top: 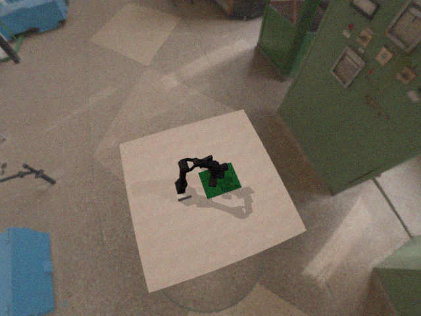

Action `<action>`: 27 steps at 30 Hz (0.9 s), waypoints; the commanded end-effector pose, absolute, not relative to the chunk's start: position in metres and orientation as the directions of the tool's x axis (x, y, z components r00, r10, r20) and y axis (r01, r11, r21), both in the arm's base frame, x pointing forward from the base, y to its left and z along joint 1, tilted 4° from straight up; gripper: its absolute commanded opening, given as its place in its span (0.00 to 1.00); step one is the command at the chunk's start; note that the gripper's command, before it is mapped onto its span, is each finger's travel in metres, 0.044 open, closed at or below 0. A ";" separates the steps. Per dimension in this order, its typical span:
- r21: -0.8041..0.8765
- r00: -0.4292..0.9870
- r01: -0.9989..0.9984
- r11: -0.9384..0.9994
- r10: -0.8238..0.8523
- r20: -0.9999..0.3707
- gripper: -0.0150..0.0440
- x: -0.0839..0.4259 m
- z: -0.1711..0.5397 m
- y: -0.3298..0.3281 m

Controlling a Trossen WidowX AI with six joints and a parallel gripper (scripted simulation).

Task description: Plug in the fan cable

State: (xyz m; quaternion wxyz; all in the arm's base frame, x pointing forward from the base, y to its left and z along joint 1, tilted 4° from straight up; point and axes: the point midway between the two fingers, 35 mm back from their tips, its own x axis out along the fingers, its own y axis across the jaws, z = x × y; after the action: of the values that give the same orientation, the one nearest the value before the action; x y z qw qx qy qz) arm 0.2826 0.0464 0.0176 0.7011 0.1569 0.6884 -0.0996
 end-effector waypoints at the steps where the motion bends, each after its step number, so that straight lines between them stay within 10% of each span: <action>1: 0.081 0.034 0.352 0.933 0.074 -0.997 0.25 0.283 0.017 0.046; 27: 0.081 0.034 0.350 0.933 0.074 -0.997 0.25 0.283 0.011 0.047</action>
State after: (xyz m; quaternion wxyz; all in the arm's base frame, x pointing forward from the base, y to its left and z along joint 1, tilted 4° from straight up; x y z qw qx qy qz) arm 0.2829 0.0469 0.0122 0.7016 0.1557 0.6883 -0.0982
